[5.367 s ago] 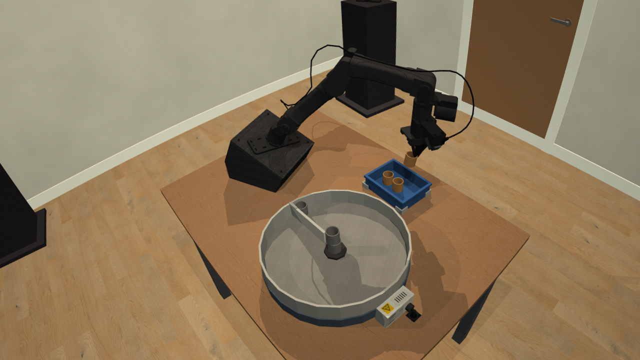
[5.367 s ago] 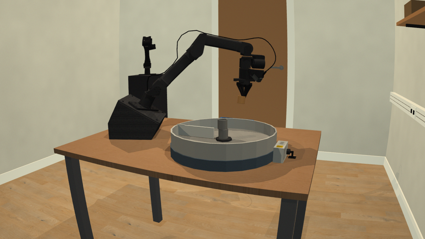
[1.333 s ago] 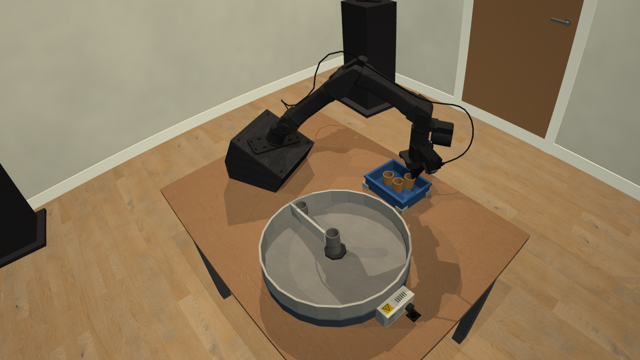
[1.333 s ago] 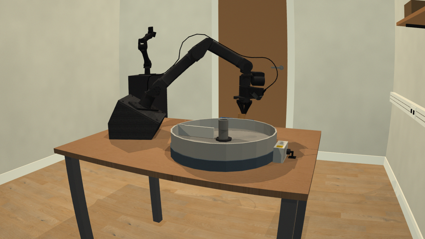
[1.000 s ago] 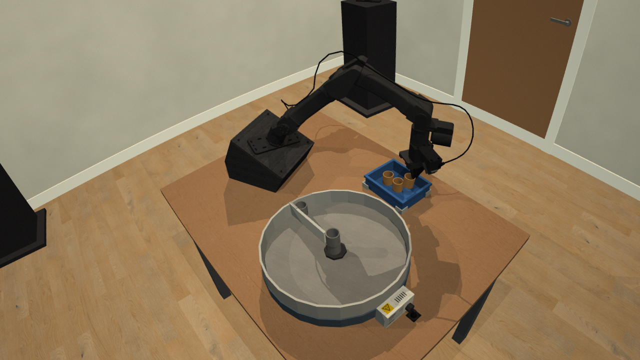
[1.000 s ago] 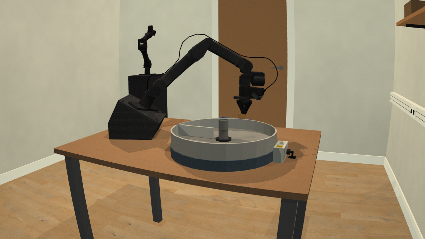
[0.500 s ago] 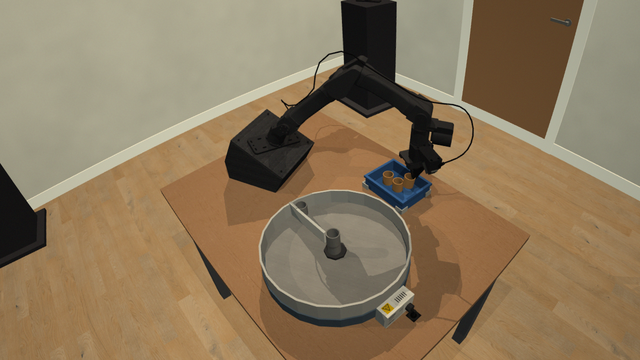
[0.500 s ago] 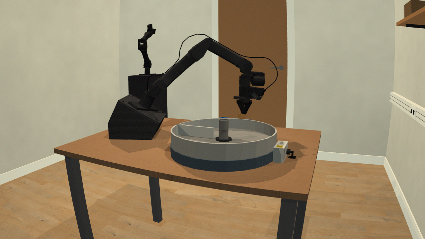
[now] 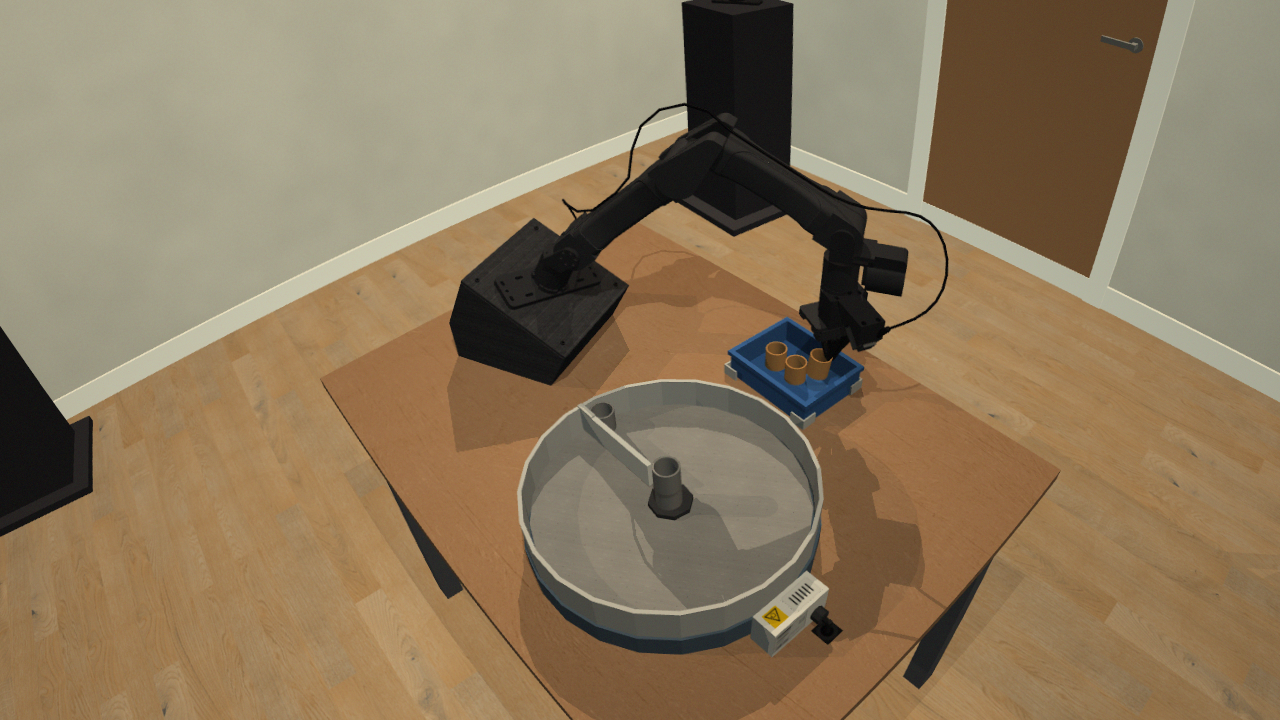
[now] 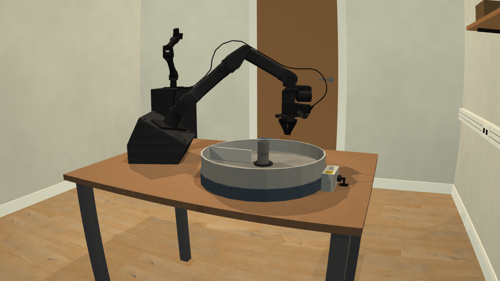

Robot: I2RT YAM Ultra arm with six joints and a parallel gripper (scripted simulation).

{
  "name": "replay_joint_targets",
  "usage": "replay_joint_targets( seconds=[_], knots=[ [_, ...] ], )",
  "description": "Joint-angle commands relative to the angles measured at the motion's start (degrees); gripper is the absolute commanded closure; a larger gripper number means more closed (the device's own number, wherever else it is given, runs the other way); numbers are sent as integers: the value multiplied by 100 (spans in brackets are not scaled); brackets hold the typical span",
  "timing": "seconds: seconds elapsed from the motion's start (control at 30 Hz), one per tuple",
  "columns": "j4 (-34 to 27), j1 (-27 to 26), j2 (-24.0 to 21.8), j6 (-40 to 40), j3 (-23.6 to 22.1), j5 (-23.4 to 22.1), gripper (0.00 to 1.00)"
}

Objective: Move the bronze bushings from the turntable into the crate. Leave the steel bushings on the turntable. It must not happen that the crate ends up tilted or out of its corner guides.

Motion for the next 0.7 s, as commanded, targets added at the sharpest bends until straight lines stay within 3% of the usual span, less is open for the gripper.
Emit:
replay_joint_targets(
  seconds=[0.0,0.13,0.67],
  knots=[
    [158,-8,-109,11,89,4,100],
    [270,-37,53,-8,-153,-8,100],
    [635,-60,58,-59,-202,-26,100]
  ],
)
